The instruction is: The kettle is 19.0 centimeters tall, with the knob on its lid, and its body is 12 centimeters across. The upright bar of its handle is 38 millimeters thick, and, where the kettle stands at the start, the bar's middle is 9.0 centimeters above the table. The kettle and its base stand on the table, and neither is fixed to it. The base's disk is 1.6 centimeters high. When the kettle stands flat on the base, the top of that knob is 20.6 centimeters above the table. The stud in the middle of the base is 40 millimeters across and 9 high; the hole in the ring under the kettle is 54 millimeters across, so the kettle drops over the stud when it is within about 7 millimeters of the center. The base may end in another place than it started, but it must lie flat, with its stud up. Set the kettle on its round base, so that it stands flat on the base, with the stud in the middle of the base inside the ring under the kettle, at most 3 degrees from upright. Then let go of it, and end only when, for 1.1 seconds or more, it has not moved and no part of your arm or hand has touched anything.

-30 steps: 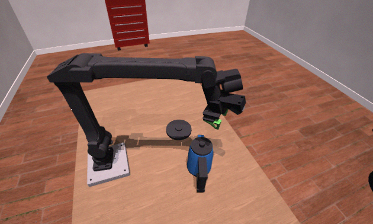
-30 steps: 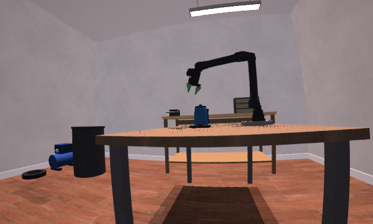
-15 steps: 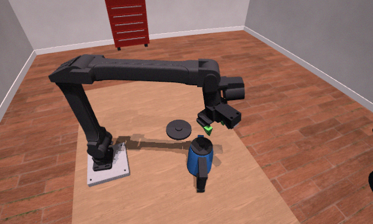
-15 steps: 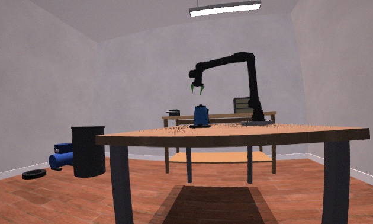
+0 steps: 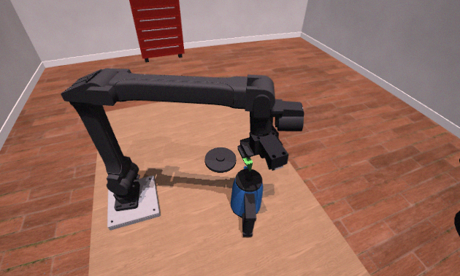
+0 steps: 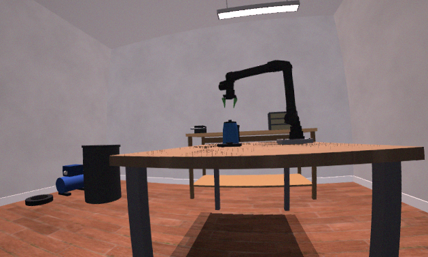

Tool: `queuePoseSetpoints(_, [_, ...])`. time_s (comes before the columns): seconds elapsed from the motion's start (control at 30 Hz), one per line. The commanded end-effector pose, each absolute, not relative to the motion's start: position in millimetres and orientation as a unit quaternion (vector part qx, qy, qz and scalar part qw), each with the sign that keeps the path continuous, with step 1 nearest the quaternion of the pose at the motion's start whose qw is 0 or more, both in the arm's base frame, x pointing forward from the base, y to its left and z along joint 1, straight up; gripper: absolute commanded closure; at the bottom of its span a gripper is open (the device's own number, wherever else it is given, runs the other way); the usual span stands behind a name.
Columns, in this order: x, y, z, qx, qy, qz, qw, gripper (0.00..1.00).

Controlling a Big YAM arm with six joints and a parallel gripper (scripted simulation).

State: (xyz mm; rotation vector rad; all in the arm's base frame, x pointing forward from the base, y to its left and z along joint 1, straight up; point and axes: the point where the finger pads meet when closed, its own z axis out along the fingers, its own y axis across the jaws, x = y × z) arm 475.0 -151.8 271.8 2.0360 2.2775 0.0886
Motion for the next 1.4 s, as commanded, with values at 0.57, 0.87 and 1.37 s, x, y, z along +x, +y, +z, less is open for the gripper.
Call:
queuePoseSetpoints(0.57, [454, -172, 272, 0.761, 0.649, 0.002, 0.001, 0.26])
queuePoseSetpoints(0.87, [460, -177, 290, 0.775, 0.632, 0.008, 0.014, 0.26])
queuePoseSetpoints(1.37, [456, -178, 289, 0.782, 0.623, 0.004, 0.009, 0.26])
